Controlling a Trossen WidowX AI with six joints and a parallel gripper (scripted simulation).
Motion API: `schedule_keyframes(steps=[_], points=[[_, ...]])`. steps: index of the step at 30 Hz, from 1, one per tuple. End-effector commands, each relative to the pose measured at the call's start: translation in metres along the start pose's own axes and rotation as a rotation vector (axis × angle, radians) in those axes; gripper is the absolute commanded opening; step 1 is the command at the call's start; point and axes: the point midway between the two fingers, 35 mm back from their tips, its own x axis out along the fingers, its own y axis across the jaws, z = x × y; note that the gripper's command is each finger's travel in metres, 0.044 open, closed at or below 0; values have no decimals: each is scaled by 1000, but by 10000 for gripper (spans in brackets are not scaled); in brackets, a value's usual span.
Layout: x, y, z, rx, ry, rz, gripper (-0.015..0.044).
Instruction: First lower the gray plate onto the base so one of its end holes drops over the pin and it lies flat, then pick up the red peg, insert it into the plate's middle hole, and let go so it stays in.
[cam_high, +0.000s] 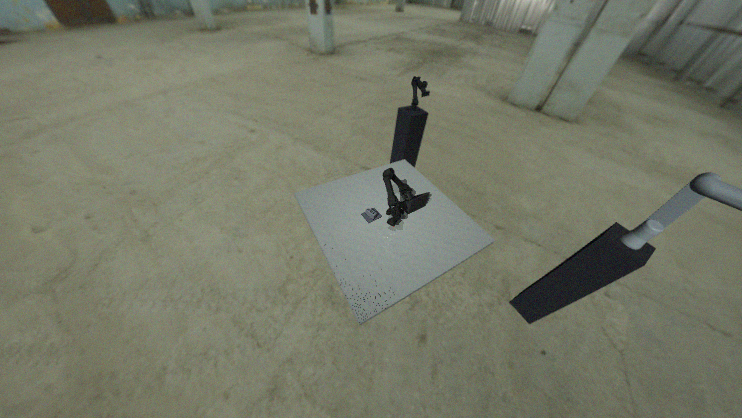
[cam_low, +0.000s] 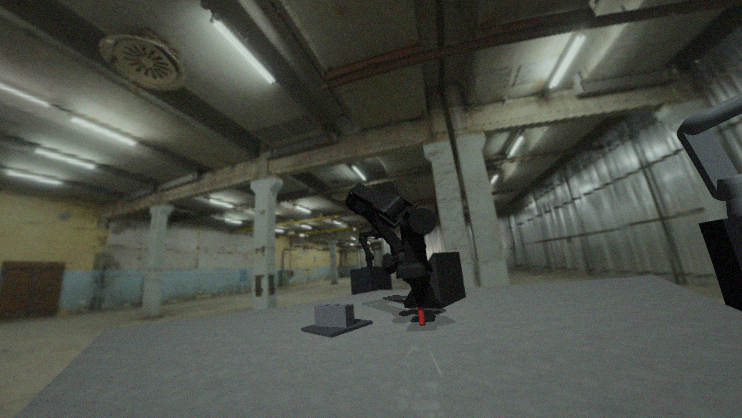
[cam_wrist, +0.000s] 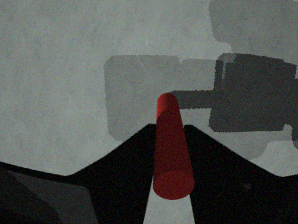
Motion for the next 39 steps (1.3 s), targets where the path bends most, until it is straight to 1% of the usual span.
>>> schedule_keyframes(steps=[1,22,23,39], points=[[-11,3,-1,5,4,7,0],[-77,8,-1,4,7,7,0],[-65,8,0,-1,0,8,0],[-70,20,37,-11,19,17,0]])
